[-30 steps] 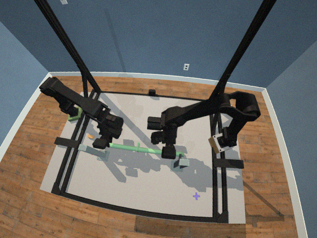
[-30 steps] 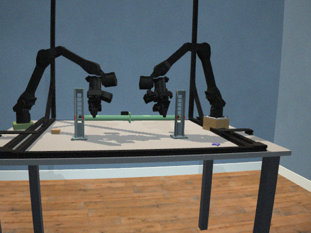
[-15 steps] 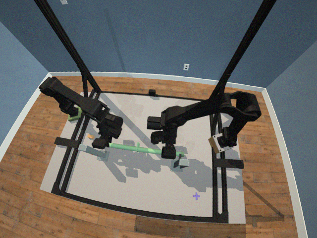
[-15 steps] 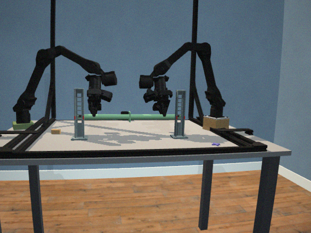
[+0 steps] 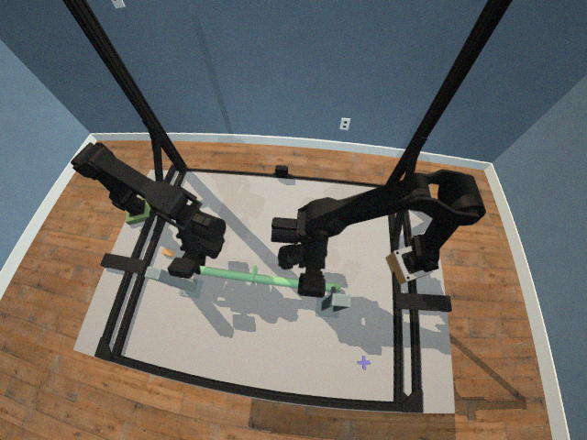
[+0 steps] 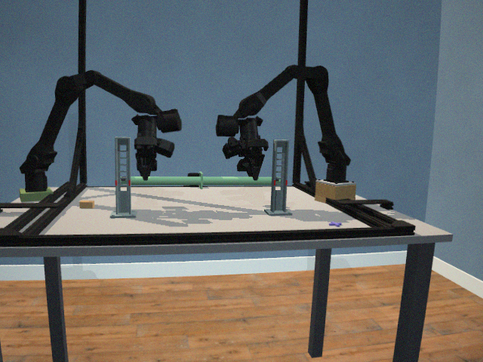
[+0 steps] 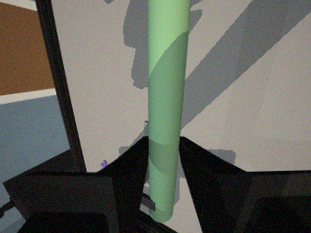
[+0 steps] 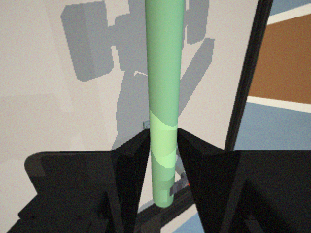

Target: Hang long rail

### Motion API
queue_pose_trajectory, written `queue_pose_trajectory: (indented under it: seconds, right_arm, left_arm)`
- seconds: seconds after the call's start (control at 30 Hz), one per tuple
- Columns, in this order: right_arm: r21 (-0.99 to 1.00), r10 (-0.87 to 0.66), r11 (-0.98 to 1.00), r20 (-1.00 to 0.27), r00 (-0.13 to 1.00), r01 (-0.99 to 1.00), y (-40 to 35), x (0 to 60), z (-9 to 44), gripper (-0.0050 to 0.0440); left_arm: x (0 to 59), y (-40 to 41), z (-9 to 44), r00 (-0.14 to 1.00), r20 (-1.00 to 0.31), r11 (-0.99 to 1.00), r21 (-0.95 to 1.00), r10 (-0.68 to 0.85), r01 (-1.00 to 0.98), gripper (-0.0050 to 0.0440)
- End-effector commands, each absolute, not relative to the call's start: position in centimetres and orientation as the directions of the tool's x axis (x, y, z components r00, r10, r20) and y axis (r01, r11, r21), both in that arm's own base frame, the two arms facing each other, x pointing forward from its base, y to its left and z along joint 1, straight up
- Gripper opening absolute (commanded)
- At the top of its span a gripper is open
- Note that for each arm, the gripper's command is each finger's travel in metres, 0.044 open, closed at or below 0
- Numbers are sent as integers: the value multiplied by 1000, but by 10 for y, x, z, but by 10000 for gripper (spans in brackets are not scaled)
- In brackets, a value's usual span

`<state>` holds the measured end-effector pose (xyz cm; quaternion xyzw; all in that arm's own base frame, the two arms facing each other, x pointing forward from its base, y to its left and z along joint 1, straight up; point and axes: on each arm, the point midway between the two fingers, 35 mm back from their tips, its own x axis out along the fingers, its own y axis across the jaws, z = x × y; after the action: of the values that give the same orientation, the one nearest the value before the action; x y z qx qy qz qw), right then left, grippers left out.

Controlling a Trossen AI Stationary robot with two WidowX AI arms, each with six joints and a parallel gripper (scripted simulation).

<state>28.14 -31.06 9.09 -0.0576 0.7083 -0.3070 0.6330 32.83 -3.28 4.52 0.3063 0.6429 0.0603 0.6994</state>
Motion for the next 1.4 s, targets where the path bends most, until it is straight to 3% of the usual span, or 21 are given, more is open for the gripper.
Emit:
queue_pose_trajectory:
  seconds: [0.0,1.37]
  right_arm:
    - [-513,-475,802,-858,-193,306,-316,279,91,0]
    - [-510,-472,804,-860,-193,306,-325,276,86,0]
  left_arm:
    - [329,-28,46,170,-858,801,513,484,308,0]
    - [333,-19,41,169,-860,803,510,481,308,0]
